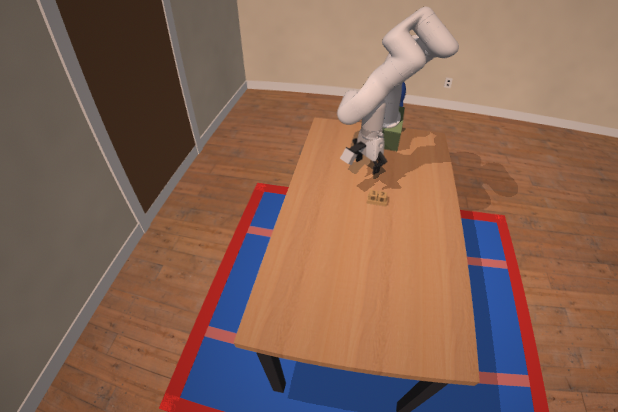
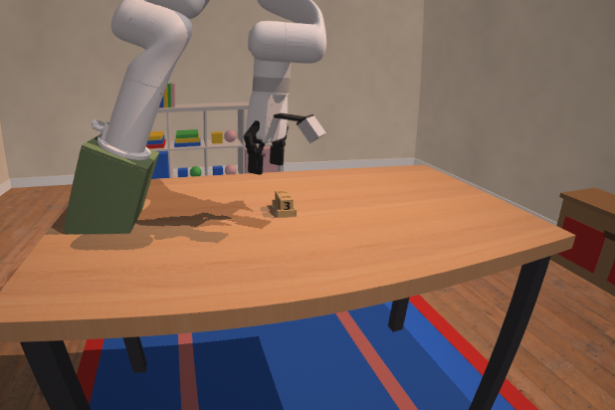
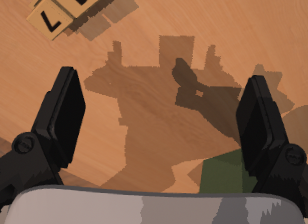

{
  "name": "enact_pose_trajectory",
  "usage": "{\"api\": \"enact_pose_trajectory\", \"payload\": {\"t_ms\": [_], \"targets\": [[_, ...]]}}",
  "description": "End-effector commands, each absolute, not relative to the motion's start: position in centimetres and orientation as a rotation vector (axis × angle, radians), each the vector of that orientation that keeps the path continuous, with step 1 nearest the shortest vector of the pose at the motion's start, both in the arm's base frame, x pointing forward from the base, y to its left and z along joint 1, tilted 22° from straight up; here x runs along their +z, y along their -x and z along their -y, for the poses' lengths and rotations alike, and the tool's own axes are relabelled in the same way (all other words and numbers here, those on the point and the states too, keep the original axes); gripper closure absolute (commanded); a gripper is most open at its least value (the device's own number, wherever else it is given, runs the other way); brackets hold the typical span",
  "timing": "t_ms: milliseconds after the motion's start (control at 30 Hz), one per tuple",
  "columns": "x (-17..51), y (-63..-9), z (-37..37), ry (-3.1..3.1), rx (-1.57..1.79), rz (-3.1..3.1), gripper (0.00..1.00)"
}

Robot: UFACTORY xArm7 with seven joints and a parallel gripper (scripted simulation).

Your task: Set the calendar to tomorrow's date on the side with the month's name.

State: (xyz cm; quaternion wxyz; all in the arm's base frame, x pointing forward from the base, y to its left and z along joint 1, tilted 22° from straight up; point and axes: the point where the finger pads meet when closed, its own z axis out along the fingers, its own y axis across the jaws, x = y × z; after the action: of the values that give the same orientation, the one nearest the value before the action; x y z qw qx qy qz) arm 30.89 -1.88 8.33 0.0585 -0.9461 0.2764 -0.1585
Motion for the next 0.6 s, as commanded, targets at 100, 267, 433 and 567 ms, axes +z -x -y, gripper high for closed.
{"api": "enact_pose_trajectory", "payload": {"t_ms": [100, 267, 433, 567], "targets": [[8.2, -31.0, 1.2, 2.997, -0.487, -0.419, 0.0], [8.1, -31.1, 1.0, 3.037, -0.487, -0.241, 0.0], [8.1, -31.3, 0.5, 3.083, -0.486, 0.112, 0.0], [8.1, -31.6, 0.1, 3.09, -0.485, 0.391, 0.0]]}}
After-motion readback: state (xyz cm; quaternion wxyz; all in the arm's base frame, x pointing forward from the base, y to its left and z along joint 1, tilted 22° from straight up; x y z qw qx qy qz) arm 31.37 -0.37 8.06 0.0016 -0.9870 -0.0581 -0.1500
